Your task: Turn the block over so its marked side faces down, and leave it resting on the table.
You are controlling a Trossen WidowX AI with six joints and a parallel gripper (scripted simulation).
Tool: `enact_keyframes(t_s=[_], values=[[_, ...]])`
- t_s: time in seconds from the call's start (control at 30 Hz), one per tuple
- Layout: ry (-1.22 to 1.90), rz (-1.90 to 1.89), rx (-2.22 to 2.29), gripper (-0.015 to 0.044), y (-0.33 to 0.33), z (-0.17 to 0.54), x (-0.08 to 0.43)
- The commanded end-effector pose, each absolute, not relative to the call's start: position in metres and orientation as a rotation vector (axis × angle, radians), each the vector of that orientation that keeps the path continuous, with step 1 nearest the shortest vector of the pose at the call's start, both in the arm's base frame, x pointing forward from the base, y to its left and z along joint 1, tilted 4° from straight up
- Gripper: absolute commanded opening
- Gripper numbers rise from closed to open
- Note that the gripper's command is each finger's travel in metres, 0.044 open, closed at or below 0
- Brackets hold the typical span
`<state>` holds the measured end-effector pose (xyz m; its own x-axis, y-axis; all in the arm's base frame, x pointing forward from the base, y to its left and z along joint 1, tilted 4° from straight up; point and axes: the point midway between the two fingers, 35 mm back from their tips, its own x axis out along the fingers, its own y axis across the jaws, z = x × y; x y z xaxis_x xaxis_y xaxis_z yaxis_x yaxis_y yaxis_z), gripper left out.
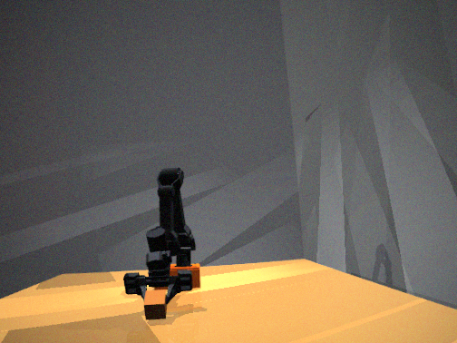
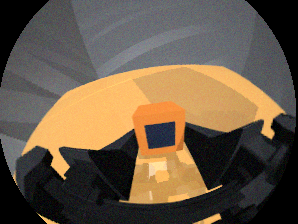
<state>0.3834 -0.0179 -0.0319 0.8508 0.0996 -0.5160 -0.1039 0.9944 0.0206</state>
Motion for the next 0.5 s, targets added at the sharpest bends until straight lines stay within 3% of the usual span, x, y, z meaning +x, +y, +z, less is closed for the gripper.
enact_keyframes(t_s=[0.0, 0.47], values=[[0.536, 0.112, -0.005, 0.0079, -0.0172, -0.0305, 0.3840], [0.536, 0.112, -0.005, 0.0440, -0.0172, -0.0305, 0.3840]])
